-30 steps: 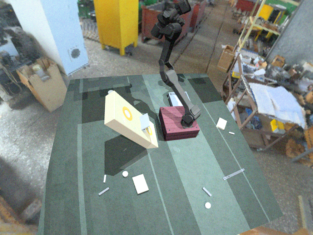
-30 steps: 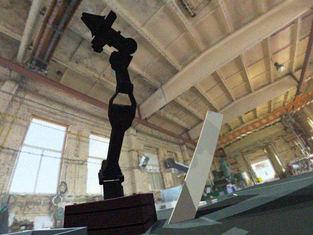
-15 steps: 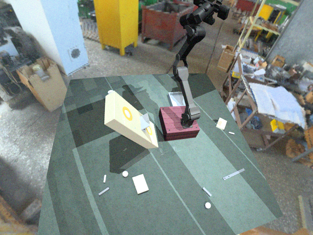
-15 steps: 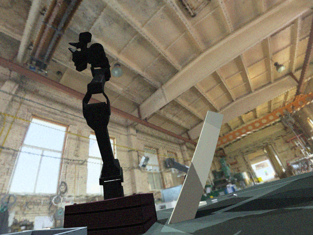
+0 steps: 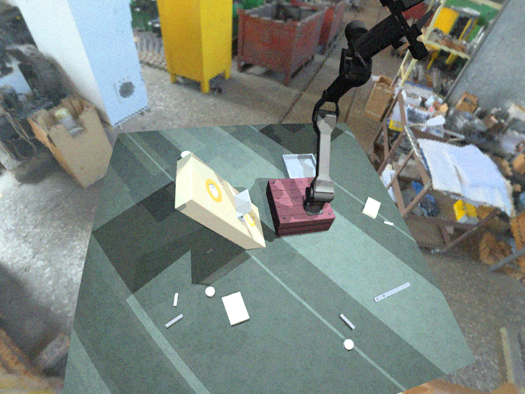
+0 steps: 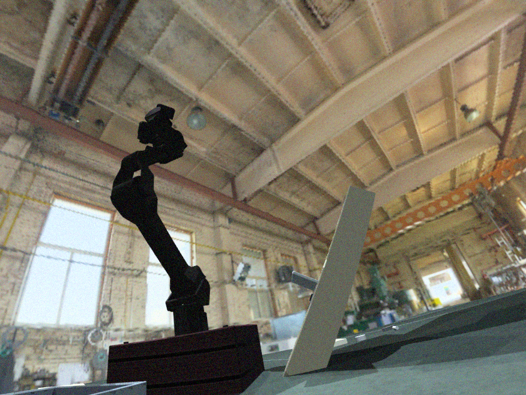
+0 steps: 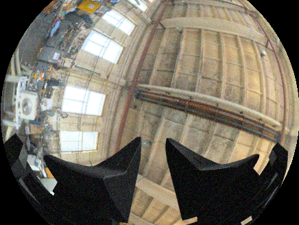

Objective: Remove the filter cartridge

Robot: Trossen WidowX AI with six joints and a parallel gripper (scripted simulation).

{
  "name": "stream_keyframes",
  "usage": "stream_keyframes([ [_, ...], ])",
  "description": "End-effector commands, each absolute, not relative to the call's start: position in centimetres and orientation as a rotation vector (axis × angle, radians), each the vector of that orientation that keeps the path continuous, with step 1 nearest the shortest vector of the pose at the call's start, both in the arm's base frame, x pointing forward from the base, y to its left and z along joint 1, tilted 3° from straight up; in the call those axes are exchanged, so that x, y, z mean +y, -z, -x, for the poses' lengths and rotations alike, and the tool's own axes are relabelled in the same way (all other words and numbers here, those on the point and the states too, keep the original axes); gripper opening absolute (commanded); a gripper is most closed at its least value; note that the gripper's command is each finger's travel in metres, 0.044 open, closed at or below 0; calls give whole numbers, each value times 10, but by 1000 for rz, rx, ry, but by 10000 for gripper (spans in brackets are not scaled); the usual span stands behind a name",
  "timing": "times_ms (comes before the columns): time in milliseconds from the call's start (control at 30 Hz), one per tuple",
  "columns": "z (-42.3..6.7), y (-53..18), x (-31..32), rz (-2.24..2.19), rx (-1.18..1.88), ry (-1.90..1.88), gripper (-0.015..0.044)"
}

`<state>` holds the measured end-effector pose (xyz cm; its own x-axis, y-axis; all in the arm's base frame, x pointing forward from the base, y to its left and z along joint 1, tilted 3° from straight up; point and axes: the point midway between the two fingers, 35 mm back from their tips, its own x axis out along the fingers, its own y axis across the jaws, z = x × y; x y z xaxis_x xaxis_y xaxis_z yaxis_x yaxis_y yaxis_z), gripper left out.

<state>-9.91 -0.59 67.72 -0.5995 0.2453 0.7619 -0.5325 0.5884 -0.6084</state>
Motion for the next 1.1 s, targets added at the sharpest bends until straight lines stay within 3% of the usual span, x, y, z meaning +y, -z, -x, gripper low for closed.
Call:
stream_keyframes([
  [0, 80, -674, 41, -163, -1746, -1157, 112],
  [267, 31, -652, 110, -69, -1398, -1206, 112],
  [600, -89, -574, 185, -17, -765, -1113, 112],
  [1067, -229, -441, 165, -147, -120, -712, 112],
])
